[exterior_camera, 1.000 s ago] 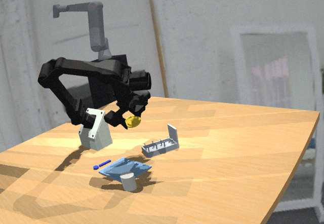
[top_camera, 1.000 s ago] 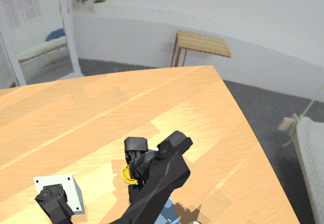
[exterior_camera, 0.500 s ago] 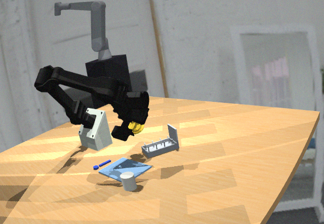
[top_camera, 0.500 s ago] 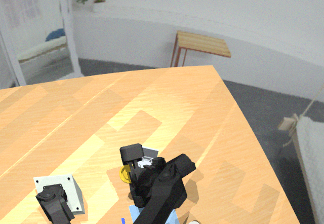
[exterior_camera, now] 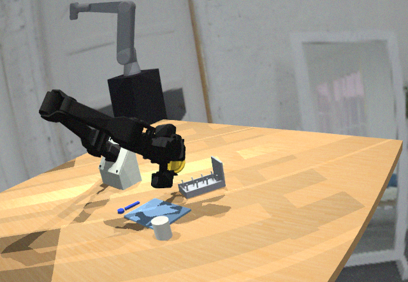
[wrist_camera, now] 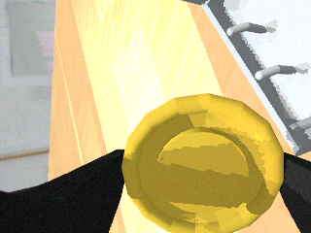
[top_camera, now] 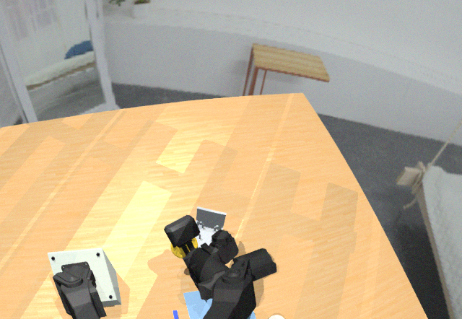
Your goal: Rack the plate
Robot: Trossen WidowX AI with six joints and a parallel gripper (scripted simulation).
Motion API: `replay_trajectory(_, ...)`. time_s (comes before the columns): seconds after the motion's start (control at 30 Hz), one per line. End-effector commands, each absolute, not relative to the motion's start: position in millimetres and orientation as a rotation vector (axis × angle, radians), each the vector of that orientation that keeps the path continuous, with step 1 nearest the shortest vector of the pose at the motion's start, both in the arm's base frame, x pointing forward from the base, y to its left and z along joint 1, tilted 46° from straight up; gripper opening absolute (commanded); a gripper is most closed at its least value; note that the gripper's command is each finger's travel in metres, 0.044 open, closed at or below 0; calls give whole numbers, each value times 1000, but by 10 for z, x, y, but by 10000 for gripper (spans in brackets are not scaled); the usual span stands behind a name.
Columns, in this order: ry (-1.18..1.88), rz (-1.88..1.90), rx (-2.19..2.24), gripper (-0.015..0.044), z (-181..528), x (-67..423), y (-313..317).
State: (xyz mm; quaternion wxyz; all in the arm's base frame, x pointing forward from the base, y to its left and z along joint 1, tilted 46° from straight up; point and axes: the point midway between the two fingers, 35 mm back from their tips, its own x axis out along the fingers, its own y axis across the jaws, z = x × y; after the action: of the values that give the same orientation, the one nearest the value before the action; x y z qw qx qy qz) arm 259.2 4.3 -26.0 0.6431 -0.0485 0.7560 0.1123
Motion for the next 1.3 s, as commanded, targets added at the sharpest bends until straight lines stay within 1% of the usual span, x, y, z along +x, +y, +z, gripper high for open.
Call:
replay_trajectory(0.0, 1667, 367, -118, 0, -292, 2589, 28)
replay_trajectory(0.63, 1286, 757, -246, 0, -371, 2646, -136)
replay_trajectory(1.27, 797, 938, -530, 0, -307, 2675, -347)
